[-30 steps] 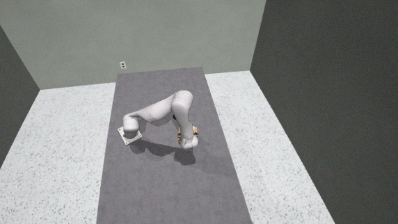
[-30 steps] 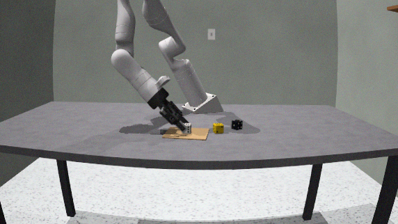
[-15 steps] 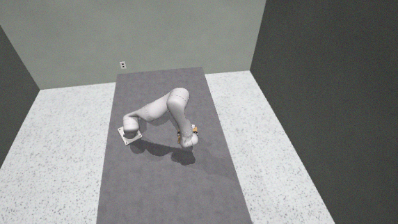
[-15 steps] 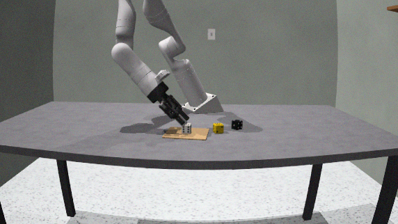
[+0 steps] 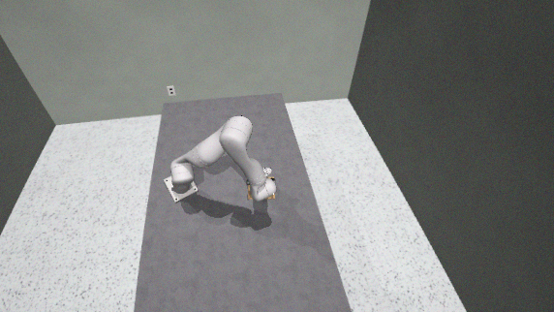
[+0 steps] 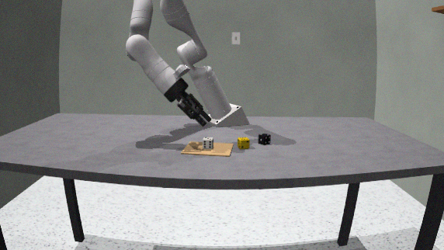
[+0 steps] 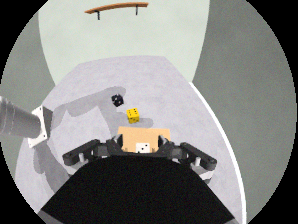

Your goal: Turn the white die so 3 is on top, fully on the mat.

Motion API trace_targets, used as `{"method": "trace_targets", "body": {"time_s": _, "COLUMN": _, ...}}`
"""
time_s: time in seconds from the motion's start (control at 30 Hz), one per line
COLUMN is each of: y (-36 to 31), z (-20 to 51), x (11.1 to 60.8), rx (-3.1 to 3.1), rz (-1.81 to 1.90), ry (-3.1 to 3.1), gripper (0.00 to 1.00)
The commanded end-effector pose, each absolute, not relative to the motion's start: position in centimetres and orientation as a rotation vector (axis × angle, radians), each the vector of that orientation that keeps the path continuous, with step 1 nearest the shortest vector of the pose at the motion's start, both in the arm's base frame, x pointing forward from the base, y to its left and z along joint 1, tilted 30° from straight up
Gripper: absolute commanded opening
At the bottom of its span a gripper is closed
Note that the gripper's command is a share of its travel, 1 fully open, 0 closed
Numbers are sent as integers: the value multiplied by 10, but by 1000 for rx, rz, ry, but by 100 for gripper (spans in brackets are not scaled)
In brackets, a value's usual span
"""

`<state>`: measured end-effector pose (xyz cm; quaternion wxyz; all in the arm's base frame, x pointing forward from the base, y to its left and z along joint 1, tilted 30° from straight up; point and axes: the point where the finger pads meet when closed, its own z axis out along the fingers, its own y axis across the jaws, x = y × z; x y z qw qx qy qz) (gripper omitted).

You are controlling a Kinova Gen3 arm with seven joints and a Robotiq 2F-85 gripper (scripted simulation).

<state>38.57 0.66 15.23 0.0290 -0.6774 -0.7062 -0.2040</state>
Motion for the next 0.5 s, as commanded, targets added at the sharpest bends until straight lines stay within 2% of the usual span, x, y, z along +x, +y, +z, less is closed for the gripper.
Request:
{"method": "trace_targets", "body": {"time_s": 0.0, "y": 13, "z": 161, "x": 387, "rx": -2076, "rz": -650, "ry": -2195, "gripper": 67}}
{"method": "trace_targets", "body": {"time_s": 0.47, "y": 13, "z": 162, "x": 387, "rx": -2078, "rz": -644, "ry": -2196, "gripper": 67}}
